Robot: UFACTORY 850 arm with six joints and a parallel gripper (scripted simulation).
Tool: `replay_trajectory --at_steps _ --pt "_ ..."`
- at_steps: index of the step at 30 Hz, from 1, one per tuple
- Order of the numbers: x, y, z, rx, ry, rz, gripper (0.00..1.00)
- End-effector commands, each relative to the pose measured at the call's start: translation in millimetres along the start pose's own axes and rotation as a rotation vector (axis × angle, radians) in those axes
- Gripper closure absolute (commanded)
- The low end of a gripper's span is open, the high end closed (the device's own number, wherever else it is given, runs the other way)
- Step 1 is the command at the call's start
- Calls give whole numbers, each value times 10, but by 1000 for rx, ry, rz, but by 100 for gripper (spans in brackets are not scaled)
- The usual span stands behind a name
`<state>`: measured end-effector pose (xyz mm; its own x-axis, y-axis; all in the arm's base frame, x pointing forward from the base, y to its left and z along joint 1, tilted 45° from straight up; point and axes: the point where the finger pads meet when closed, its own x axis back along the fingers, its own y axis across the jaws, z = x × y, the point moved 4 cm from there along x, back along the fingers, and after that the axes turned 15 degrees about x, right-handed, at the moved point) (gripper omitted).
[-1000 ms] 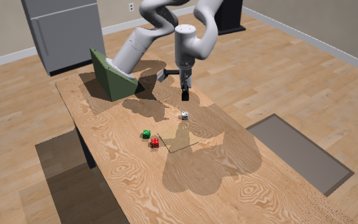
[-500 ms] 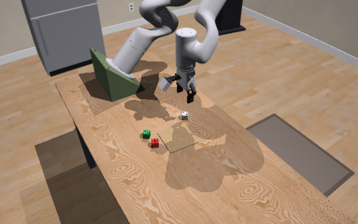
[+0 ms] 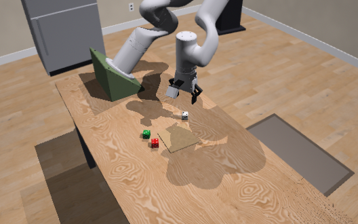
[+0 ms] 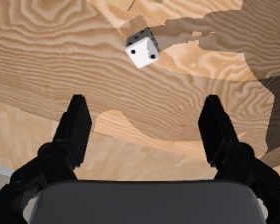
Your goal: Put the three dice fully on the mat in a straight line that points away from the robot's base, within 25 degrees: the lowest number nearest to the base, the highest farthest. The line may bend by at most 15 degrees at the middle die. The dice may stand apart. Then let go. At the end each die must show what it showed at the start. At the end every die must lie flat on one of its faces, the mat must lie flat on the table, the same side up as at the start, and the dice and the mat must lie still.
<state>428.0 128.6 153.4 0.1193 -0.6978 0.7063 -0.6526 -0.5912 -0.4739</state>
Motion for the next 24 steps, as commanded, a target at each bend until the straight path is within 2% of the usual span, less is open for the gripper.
replay_trajectory --at_steps 1,3,6,11,17,18,24 --pt "-34 1 2 140 5 14 0" --pt "-65 1 2 246 6 13 0" --pt "-69 1 2 262 6 13 0" --pt "-127 1 1 460 7 12 0" --pt "-142 1 1 512 8 11 0" --pt "-142 1 1 512 8 11 53" --pt "-142 1 1 512 8 11 53"
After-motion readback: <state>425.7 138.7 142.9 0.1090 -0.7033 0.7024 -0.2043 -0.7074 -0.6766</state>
